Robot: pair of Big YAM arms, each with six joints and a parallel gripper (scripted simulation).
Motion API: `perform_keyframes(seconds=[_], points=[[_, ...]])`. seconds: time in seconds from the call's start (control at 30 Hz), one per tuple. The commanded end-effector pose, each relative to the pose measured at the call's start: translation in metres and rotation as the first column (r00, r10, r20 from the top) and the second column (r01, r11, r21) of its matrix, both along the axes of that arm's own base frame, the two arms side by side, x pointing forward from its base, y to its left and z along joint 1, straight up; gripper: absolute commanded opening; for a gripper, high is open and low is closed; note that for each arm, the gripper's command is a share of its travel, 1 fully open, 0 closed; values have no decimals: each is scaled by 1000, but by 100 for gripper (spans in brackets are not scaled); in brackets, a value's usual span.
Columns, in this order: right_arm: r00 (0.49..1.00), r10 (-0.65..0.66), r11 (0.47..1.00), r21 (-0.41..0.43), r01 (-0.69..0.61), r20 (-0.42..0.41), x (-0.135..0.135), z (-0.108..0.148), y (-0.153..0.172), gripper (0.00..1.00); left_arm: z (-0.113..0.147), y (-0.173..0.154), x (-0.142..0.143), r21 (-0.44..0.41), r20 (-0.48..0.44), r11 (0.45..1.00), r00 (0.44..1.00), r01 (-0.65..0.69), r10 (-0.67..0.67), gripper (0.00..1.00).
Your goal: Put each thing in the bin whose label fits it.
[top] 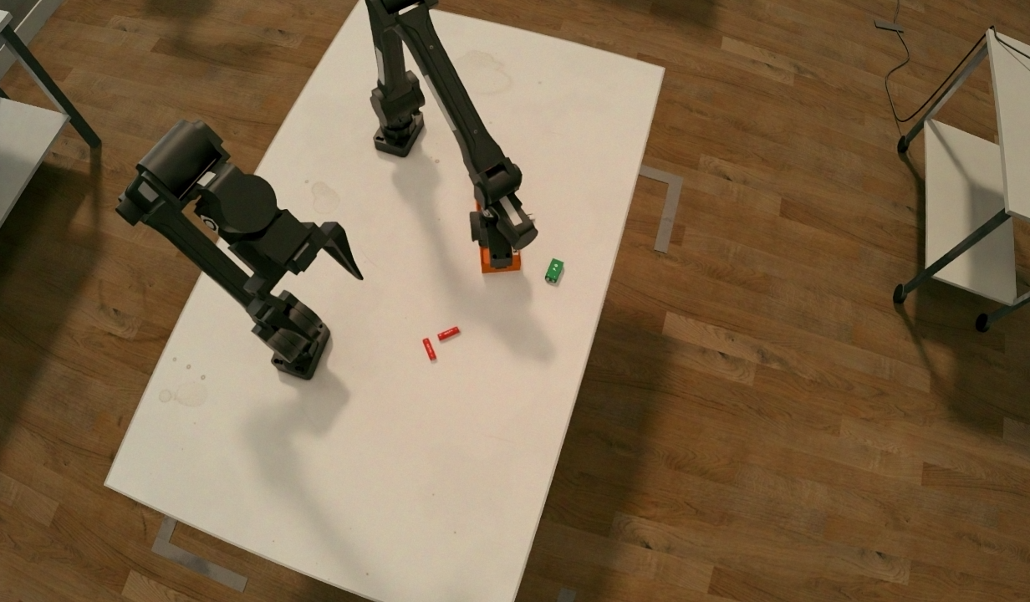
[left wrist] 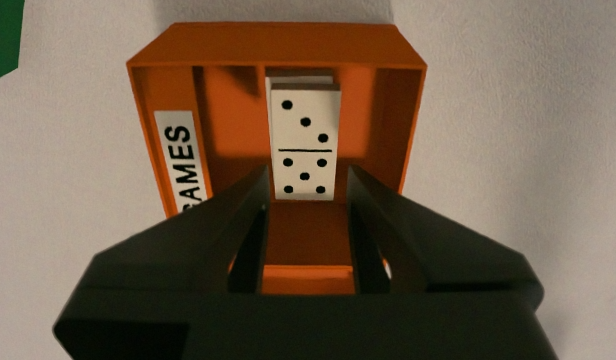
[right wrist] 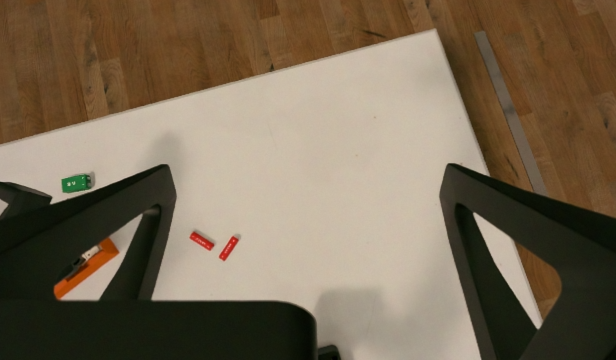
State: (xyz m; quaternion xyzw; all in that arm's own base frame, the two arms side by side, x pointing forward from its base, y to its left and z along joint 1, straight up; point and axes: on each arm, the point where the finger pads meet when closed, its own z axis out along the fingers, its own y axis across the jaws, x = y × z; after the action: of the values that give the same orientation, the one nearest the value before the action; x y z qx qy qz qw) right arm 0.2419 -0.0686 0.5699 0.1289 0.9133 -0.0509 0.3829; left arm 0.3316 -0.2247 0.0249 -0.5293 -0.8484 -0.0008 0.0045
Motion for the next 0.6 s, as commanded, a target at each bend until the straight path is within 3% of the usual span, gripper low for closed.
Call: perform_keyframes(seconds=[0.0,0.2,0.3,0.57], points=[[996,17,999,-31,-15,89,-7,33,5,100,31,-13,23,-42,59,999,998,12,-10,31],[996,17,999,-31,-15,89,-7,33,5,100,38,-13,23,-40,56,999,998,12,-10,31],[996,17,999,-31,-15,89,-7,33,5,100,55,-13,23,-43,60,999,998,12,-10,31],[996,17,999,-31,-15,89,-7,33,5,100,39,-10,14,-24,34,1000,999,5,-5,31]])
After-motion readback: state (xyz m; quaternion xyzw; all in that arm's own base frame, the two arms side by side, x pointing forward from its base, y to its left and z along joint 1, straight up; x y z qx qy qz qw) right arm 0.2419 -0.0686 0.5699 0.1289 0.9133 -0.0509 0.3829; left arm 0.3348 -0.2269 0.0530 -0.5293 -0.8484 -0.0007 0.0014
